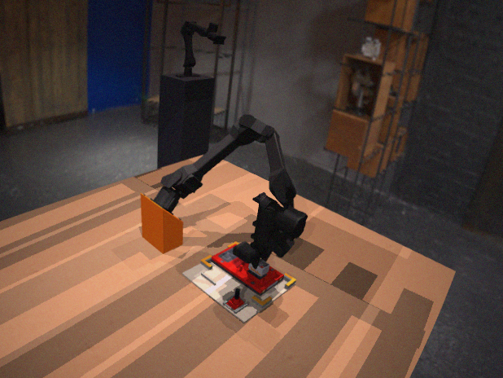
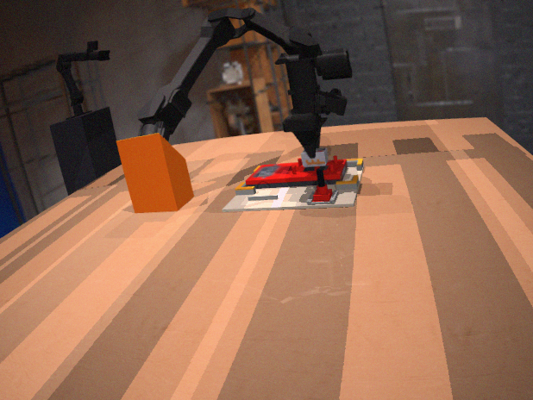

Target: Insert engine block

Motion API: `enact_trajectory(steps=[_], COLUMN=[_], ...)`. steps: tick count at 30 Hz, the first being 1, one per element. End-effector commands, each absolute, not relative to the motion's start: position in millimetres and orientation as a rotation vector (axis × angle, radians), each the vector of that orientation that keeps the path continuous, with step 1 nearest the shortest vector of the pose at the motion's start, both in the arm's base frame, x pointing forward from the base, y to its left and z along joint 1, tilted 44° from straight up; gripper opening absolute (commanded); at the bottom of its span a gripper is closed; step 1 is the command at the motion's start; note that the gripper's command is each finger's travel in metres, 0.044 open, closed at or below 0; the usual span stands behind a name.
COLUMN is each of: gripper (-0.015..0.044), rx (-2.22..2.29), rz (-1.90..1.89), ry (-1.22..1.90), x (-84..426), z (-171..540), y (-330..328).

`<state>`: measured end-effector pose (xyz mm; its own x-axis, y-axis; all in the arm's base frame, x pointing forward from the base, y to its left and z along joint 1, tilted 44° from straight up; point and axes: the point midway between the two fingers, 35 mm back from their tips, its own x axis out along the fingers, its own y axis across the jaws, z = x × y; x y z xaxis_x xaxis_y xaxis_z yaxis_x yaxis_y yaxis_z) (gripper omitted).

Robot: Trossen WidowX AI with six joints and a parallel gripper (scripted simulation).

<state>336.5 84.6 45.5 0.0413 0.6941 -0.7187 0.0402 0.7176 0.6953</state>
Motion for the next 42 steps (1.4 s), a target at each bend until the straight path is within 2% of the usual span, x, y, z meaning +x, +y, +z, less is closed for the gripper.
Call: enact_trajectory(steps=[1,42], gripper=[0.0159,0.0159], rx=[0.647,0.648], rz=[0.556,0.556], ry=[1.463,1.463], x=[336.4,336.7], z=[44.5,39.8], y=[85.1,89.8])
